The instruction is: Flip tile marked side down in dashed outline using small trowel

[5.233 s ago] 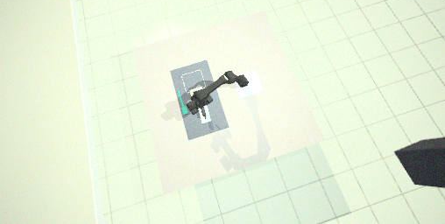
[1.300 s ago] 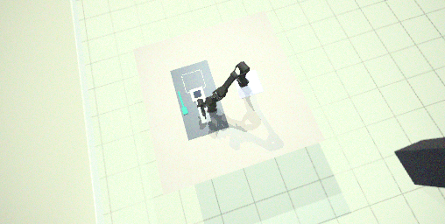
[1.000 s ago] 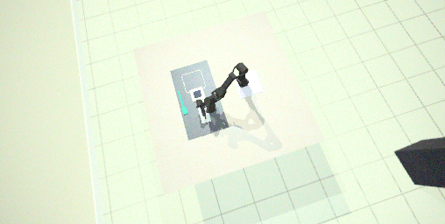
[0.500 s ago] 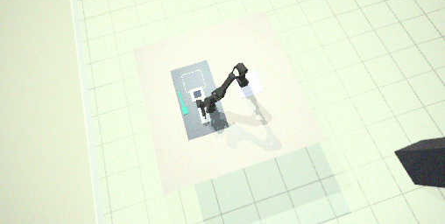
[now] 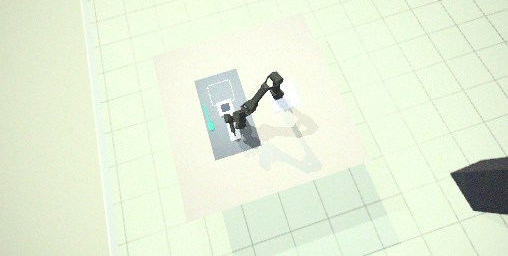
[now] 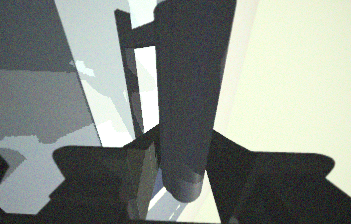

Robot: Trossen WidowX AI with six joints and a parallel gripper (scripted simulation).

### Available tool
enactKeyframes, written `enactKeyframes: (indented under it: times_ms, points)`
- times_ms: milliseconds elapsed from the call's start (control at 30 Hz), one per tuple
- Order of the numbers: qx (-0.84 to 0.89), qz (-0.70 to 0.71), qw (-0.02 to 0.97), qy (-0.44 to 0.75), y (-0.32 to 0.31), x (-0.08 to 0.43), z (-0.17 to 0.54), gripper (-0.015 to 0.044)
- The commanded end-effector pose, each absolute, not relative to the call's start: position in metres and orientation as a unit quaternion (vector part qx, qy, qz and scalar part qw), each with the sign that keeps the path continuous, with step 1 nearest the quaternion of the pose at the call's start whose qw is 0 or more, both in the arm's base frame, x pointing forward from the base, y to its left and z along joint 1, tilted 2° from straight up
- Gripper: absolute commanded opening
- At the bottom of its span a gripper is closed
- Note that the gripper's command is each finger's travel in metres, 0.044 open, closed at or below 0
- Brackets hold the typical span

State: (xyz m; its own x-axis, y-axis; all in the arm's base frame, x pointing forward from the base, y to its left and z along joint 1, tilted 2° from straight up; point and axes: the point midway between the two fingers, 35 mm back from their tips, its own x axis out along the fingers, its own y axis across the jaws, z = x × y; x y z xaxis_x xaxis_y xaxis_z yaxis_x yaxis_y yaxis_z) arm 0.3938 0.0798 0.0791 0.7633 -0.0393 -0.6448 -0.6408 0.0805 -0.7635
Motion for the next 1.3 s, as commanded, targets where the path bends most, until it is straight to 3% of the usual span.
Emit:
enactKeyframes:
  times_ms: [0,300,1267]
  points:
    - [-0.643,0.214,0.689,0.257,0.08,0.397,0.109,0.0]
    - [-0.643,0.213,0.689,0.257,0.078,0.394,0.136,0.0]
    - [-0.611,0.233,0.72,0.235,0.09,0.405,0.095,0.0]
